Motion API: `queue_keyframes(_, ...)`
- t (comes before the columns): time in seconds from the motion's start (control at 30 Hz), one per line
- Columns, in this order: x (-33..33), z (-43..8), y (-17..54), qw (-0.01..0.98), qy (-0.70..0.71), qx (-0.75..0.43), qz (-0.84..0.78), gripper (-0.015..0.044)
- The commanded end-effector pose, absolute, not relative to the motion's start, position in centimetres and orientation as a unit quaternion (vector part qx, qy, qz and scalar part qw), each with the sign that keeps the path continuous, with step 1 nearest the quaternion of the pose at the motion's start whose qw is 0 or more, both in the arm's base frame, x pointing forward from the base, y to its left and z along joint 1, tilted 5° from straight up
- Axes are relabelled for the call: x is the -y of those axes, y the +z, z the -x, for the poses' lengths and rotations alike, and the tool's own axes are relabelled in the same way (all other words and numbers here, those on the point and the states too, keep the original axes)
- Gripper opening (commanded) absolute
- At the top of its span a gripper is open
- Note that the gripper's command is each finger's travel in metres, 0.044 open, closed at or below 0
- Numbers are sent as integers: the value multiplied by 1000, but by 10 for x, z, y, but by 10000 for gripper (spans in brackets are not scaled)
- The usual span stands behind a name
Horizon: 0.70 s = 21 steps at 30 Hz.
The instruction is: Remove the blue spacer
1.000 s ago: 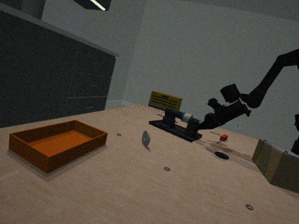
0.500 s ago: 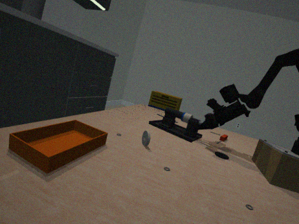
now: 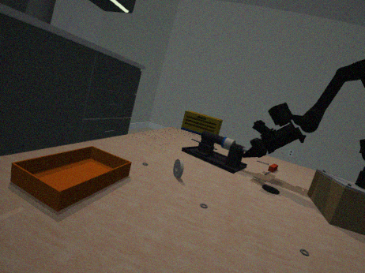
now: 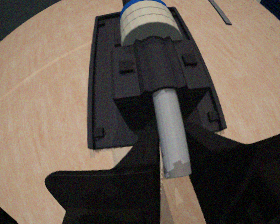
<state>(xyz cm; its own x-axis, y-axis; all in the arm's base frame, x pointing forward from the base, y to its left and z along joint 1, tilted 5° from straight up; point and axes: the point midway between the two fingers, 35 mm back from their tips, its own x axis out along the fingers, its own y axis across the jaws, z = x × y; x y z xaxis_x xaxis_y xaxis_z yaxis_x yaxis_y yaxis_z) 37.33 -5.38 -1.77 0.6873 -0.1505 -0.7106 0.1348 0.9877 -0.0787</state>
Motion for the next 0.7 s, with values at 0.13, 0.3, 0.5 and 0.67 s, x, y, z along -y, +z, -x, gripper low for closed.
queue_keyframes(0.13, 53, -368, -18, 919, -75, -386, 12, 0)
queue_keyframes(0.3, 52, -364, -18, 919, -75, -386, 12, 0)
queue_keyframes(0.5, 52, -360, -18, 919, -75, -387, 12, 0)
queue_keyframes(0.67, 52, -358, -18, 919, -75, -387, 12, 0)
